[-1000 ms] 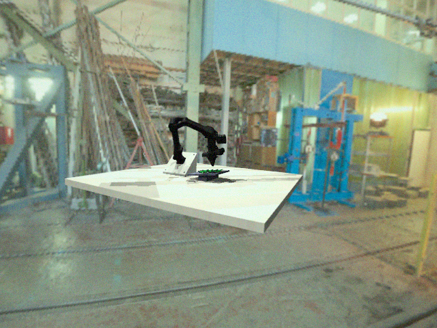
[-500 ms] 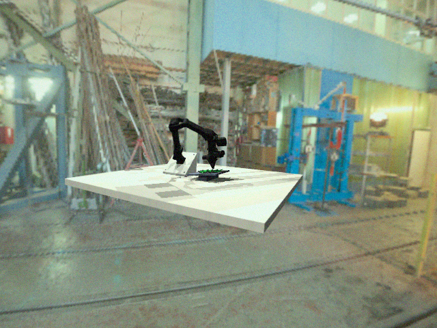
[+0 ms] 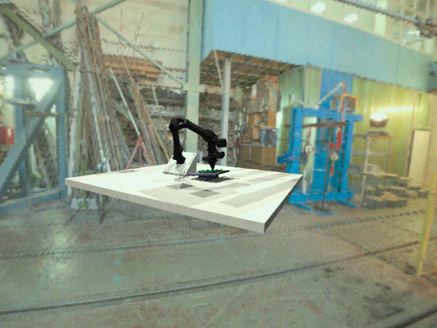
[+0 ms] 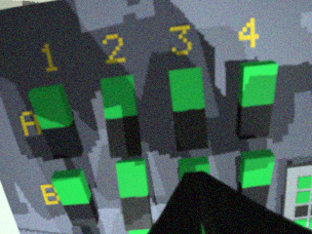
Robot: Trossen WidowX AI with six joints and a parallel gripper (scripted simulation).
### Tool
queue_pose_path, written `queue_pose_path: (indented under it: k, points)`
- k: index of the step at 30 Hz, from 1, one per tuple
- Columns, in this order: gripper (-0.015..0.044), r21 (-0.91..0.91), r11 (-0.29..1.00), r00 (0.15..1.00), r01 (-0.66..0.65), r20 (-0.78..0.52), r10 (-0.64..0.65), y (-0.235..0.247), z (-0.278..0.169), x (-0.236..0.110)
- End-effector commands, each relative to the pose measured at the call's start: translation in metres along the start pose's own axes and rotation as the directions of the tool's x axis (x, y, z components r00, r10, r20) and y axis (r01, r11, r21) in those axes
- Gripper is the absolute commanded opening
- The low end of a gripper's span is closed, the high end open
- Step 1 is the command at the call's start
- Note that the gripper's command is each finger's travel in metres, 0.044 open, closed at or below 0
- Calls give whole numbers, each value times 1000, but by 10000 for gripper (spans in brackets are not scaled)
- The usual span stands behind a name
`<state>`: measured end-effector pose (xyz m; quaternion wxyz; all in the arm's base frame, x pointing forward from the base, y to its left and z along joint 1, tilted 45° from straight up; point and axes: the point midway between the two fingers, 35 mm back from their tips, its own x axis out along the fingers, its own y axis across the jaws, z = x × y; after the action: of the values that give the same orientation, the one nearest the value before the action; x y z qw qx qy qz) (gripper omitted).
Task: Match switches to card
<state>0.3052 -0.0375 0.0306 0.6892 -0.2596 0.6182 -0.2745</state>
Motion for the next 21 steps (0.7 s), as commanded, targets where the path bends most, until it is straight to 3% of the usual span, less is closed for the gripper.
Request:
queue_pose_path:
  k: [1,21]
  points:
    - [0,-5,1000,1000,5,0,-5,-1,0,1]
    - [0,-5,1000,1000,5,0,-5,-1,0,2]
